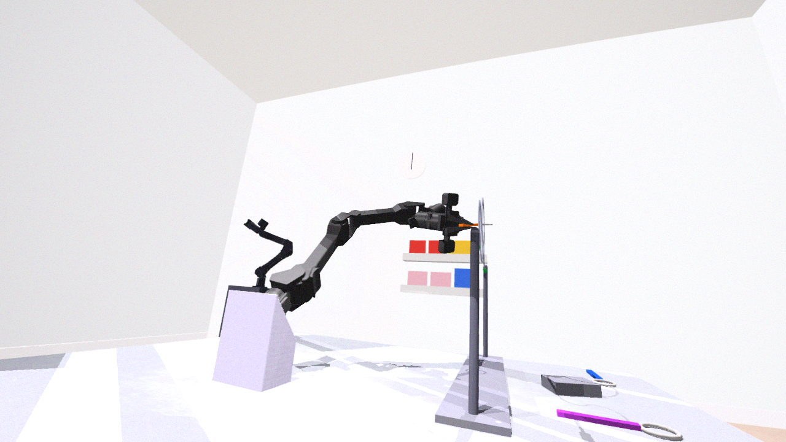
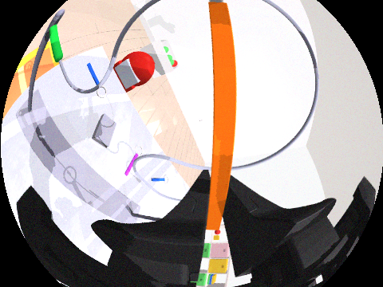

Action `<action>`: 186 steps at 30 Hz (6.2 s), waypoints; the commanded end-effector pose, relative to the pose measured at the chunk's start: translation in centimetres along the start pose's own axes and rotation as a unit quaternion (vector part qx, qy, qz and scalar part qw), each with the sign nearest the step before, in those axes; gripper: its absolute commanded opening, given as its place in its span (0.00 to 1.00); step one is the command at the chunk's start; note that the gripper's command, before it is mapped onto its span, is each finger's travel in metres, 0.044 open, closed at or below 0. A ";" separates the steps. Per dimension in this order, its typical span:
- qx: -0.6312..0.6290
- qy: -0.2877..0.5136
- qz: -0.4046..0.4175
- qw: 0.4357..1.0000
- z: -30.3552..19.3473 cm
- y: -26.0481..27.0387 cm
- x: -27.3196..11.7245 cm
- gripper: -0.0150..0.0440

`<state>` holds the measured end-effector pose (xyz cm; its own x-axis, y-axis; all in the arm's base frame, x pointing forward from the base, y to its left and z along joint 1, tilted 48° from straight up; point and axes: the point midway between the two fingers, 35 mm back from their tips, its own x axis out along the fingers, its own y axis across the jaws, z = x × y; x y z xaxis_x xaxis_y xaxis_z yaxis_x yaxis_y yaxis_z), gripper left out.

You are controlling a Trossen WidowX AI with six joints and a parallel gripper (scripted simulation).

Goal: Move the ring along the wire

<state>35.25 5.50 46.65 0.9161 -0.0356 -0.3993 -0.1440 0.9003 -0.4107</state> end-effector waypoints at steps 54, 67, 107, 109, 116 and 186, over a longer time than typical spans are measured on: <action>0.316 -0.038 0.154 0.935 0.6 2.0 0.0 0.00; 0.384 -0.047 0.185 0.904 1.0 2.4 -0.1 0.00; 0.574 -0.071 0.270 0.770 2.3 3.3 -0.5 0.00; 0.583 -0.072 0.274 0.762 2.3 3.3 -0.5 0.00; 0.613 -0.075 0.287 0.733 2.6 3.4 -0.6 0.00; 0.838 -0.102 0.383 0.375 5.0 2.6 -1.9 0.00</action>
<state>34.98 10.19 50.39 0.8773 0.4066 0.2550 -0.1163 -0.3353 0.9349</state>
